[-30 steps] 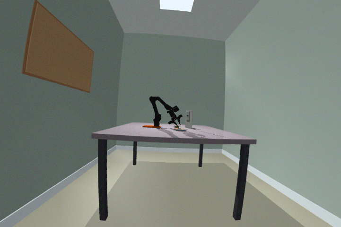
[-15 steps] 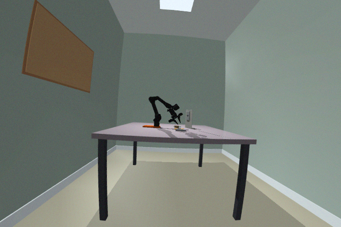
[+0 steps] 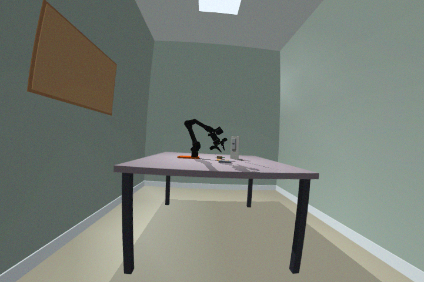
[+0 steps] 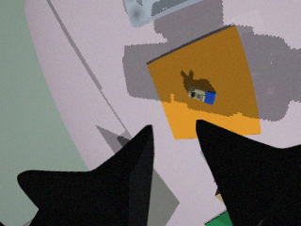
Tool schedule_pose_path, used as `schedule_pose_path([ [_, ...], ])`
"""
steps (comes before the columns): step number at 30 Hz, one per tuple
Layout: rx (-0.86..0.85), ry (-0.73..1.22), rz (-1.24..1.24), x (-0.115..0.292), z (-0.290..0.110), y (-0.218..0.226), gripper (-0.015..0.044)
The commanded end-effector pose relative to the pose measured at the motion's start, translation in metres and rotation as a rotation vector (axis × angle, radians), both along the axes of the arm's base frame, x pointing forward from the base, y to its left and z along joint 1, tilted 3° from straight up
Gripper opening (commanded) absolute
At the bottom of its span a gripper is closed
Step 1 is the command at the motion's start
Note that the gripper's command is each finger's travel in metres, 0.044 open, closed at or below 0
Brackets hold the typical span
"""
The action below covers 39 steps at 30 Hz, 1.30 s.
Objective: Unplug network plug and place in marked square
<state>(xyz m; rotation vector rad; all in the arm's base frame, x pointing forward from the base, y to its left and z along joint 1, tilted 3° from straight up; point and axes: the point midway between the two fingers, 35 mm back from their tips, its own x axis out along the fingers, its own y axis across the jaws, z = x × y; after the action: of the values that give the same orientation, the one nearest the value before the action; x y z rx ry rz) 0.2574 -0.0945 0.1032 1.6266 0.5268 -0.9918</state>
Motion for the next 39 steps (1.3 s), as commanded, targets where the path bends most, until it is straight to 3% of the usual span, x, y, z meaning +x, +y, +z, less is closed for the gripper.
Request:
schedule_pose_path([
  [1,-0.002,-0.006,0.006,0.0,0.009,0.0,0.0156],
  [24,0.0,0.0,0.0,-0.005,0.035,0.0,0.0156],
  [39,-0.001,-0.002,0.002,-0.002,0.079,-0.003,0.0156],
])
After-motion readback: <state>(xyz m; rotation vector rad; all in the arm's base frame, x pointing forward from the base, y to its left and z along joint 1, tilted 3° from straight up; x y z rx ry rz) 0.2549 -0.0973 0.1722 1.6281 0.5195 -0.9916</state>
